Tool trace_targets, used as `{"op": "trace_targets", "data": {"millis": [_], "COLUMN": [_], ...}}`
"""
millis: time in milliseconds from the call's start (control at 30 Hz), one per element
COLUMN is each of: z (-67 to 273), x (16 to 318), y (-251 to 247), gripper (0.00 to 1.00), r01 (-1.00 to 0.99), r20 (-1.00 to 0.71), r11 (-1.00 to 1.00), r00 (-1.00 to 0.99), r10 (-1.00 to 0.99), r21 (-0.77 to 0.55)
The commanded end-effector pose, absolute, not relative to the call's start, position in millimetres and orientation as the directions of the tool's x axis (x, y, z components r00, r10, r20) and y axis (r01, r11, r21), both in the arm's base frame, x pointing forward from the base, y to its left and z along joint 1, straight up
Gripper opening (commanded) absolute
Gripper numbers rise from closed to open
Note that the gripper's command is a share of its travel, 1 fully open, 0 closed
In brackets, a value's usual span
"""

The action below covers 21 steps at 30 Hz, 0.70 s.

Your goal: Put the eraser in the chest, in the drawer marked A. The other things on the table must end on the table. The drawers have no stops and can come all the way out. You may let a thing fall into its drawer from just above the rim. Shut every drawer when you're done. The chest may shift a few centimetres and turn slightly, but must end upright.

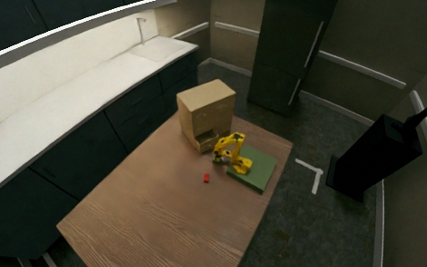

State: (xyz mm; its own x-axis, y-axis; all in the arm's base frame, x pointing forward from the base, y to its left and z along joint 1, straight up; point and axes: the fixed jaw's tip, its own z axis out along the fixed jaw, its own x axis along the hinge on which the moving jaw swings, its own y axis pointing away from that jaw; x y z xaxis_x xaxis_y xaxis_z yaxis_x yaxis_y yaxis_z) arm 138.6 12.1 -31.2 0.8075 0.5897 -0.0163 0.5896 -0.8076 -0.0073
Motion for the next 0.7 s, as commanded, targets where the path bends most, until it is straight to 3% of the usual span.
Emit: {"op": "trace_targets", "data": {"millis": [0, 667], "z": [-19, 9], "x": [142, 139], "y": [13, 12], "gripper": [0.0, 0.0], "r01": [0.595, 0.595], "r20": [-0.002, -0.002], "r11": [-0.804, -0.804], "r00": [0.804, 0.804], "r10": [0.595, 0.595], "r21": [-0.001, -0.001]}}
